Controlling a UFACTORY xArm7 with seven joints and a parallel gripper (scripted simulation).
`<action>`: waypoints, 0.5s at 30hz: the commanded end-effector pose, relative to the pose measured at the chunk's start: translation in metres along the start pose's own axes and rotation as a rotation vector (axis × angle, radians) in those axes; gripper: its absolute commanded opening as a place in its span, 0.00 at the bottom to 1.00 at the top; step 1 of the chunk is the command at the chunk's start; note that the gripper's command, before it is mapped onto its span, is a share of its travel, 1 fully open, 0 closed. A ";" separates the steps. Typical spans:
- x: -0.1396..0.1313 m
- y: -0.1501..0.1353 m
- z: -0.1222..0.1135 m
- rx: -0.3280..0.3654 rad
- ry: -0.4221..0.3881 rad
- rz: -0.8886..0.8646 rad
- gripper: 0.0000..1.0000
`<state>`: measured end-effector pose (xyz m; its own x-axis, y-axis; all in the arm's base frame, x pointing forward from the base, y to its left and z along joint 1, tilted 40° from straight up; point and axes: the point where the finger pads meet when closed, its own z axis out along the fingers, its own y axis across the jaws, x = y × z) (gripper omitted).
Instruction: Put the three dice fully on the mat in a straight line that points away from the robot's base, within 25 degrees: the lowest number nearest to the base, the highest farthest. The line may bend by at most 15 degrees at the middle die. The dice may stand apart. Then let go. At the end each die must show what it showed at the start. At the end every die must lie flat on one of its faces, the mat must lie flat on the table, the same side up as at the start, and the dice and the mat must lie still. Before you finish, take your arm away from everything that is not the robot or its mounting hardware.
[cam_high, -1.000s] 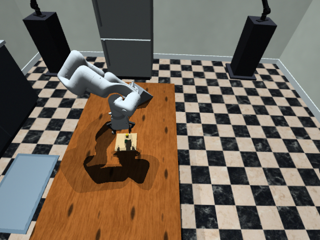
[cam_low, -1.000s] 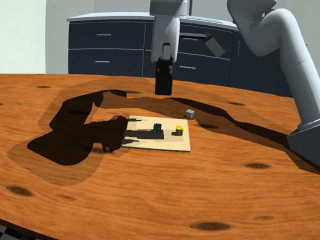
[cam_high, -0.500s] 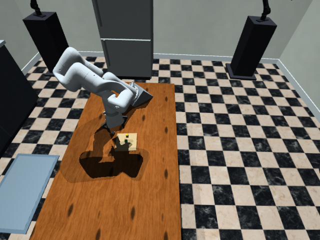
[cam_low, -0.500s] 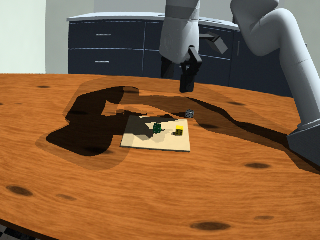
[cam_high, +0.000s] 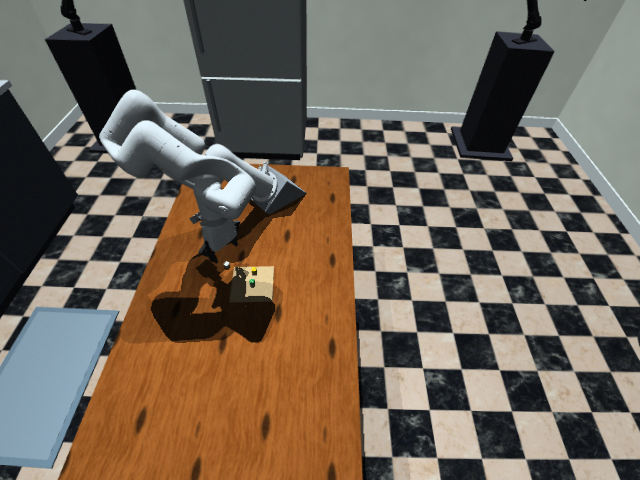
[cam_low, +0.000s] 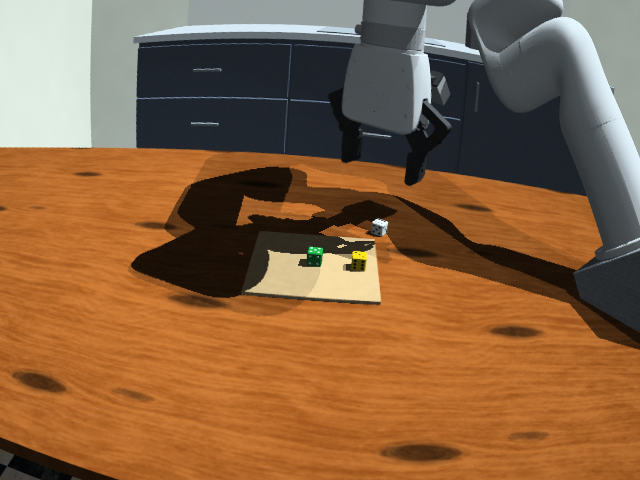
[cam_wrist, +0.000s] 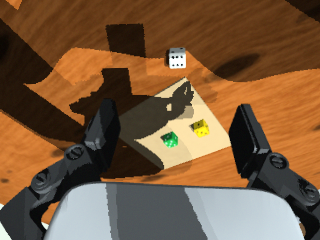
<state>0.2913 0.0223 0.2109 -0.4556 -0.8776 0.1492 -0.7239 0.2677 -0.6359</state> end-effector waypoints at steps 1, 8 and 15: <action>0.008 0.001 0.001 -0.015 -0.011 -0.089 1.00; 0.009 0.002 0.001 -0.016 -0.012 -0.094 0.31; 0.009 0.002 0.001 -0.016 -0.012 -0.094 0.31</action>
<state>0.2868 0.0139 0.2095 -0.3806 -0.9029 0.1998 -0.7715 0.1910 -0.6068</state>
